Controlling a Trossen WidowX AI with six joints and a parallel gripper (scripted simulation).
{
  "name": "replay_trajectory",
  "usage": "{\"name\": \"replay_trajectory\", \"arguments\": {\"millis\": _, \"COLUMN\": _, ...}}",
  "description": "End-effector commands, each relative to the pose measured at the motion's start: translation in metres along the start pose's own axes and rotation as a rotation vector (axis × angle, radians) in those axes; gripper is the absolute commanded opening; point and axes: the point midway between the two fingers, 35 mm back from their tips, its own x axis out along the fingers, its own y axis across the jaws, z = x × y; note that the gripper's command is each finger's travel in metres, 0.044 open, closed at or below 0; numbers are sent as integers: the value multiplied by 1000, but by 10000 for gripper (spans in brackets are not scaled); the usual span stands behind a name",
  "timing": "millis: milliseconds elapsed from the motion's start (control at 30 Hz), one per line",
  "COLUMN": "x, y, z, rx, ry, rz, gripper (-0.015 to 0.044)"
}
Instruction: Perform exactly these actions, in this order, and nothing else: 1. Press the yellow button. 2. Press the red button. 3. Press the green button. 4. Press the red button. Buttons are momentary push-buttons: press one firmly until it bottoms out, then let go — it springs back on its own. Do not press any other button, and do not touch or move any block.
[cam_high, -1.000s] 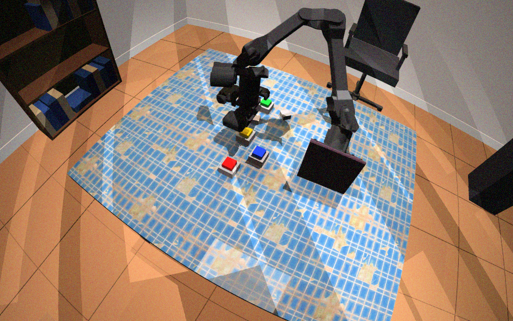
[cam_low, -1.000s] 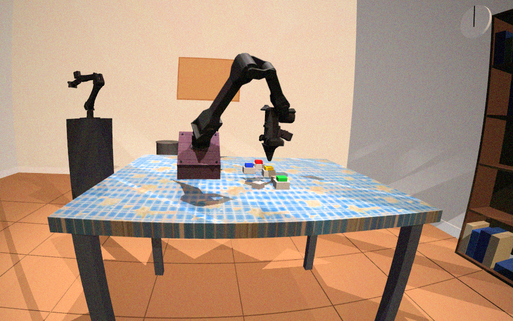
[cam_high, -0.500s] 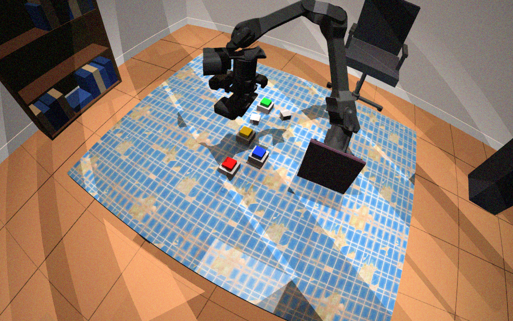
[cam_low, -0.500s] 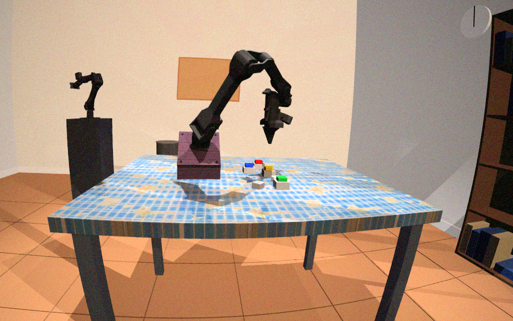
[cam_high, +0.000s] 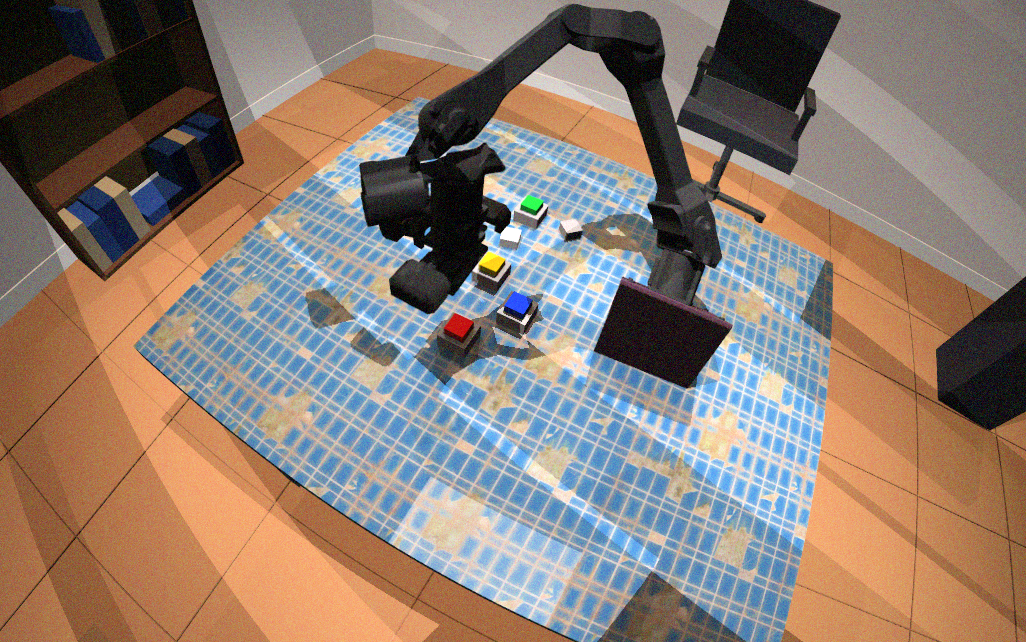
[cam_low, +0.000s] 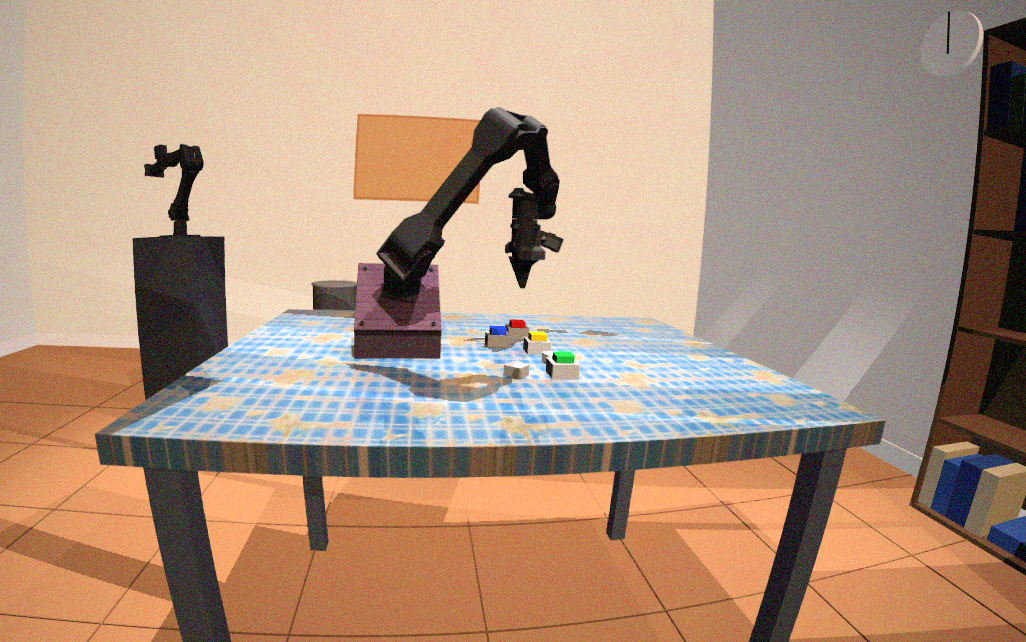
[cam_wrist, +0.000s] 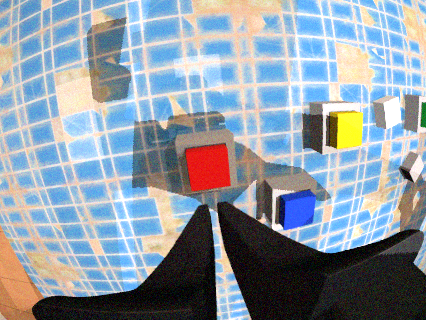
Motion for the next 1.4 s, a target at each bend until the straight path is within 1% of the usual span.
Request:
{"name": "replay_trajectory", "arguments": {"millis": 0, "x": 44, "y": -4, "z": -6, "rx": -11, "ry": 21, "rz": -24, "gripper": 20}}
{"name": "replay_trajectory", "arguments": {"millis": 233, "x": 49, "y": -5, "z": -6, "rx": -11, "ry": 21, "rz": -24, "gripper": 20}}
{"name": "replay_trajectory", "arguments": {"millis": 900, "x": 81, "y": -6, "z": -7, "rx": -11, "ry": 21, "rz": -26, "gripper": 20}}
{"name": "replay_trajectory", "arguments": {"millis": 1367, "x": 82, "y": -6, "z": -7, "rx": -11, "ry": 21, "rz": -26, "gripper": 20}}
